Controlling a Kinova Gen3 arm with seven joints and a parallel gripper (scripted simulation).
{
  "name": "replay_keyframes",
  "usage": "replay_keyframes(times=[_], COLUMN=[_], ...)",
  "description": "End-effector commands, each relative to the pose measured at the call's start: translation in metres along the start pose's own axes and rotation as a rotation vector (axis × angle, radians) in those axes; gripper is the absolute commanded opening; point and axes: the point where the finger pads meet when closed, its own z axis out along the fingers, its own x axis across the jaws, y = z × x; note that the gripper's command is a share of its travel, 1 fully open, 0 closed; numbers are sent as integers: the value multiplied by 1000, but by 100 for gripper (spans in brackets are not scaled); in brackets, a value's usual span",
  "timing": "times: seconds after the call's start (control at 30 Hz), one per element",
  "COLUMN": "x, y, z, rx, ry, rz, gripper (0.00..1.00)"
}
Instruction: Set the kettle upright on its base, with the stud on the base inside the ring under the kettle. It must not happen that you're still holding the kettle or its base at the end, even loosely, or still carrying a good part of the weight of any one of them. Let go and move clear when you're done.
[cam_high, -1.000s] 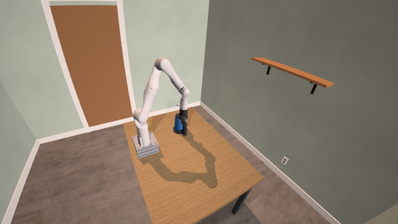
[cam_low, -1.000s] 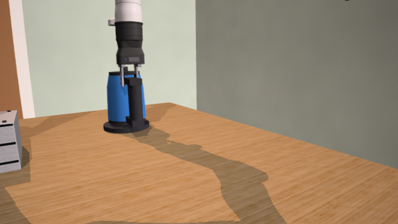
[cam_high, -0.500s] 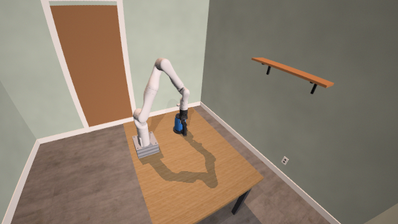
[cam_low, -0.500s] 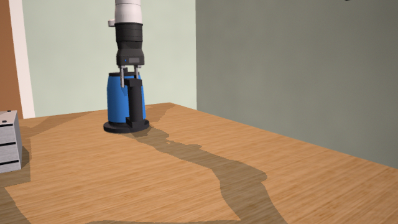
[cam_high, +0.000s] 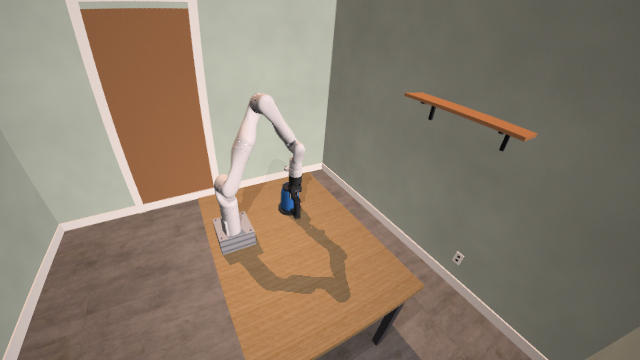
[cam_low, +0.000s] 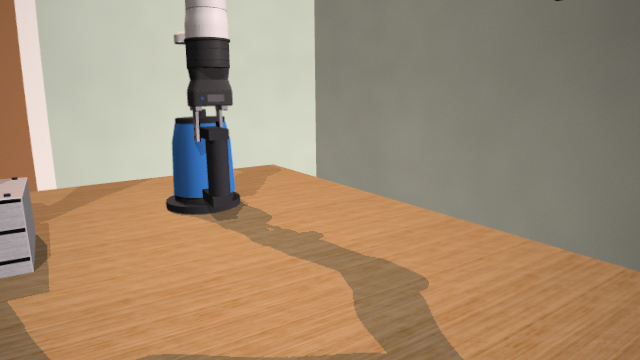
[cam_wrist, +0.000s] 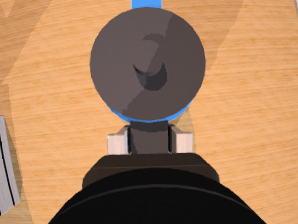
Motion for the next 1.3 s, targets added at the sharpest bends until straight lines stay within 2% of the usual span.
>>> replay_keyframes(times=[0.0, 0.37, 0.4, 1.27], x=[-1, -1, -1, -1], y=[-1, -1, -1, -1], z=[2, 2, 2, 2], rx=[5, 5, 5, 5], ry=[-2, -3, -3, -3], rz=[4, 4, 4, 4], gripper=[0, 0, 100, 100])
